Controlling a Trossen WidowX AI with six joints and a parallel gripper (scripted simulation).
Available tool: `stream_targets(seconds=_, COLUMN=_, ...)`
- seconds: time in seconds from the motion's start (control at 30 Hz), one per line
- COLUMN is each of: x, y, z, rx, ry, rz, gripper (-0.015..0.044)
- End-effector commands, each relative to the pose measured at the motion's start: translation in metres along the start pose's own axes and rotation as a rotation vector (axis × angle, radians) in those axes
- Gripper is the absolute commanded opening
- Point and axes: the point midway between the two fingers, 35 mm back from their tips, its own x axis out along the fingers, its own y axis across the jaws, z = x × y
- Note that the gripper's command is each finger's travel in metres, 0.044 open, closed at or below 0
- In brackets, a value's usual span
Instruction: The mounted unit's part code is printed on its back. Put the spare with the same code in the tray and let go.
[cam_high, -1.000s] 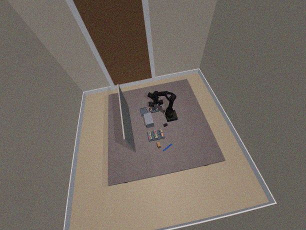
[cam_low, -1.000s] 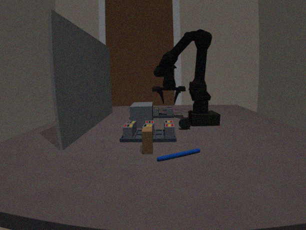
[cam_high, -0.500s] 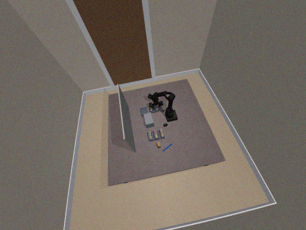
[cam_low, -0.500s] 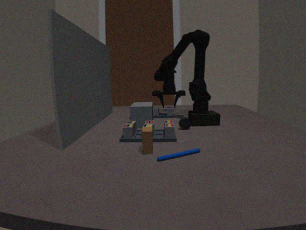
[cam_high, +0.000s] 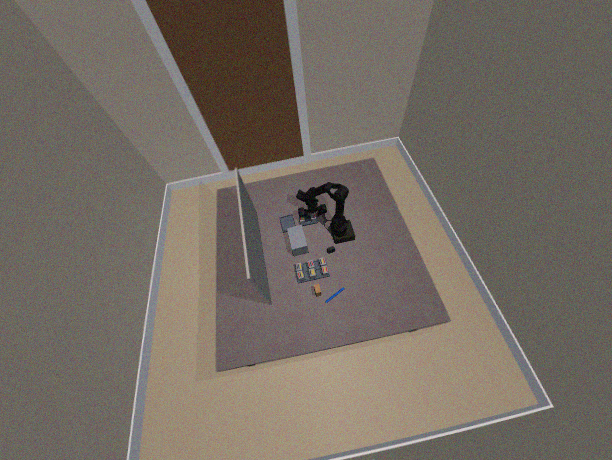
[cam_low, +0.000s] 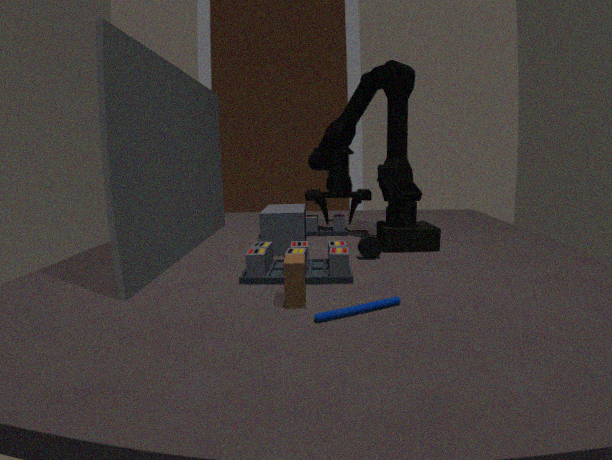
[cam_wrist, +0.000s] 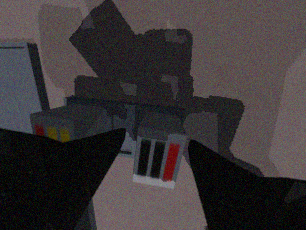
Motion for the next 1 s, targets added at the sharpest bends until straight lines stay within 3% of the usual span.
stream_targets(seconds=0.0, x=0.0077, y=-0.0025, z=-0.0024, rx=-0.005, ry=0.005, rz=-0.005, gripper=0.03)
stream_targets(seconds=0.37, x=0.01, y=-0.0028, z=-0.0027, rx=-0.005, ry=0.005, rz=-0.005, gripper=0.03)
stream_targets(seconds=0.53, x=0.009, y=-0.0021, z=-0.0021, rx=0.0, ry=0.004, rz=-0.004, gripper=0.0169)
stream_targets(seconds=0.77, x=0.009, y=-0.0021, z=-0.0021, rx=0.0, ry=0.004, rz=-0.004, gripper=0.0122)
stream_targets(seconds=0.9, x=0.009, y=-0.0021, z=-0.0021, rx=0.0, ry=0.004, rz=-0.004, gripper=0.0017)
stream_targets(seconds=0.97, x=0.009, y=-0.0021, z=-0.0021, rx=0.0, ry=0.004, rz=-0.004, gripper=0.0)
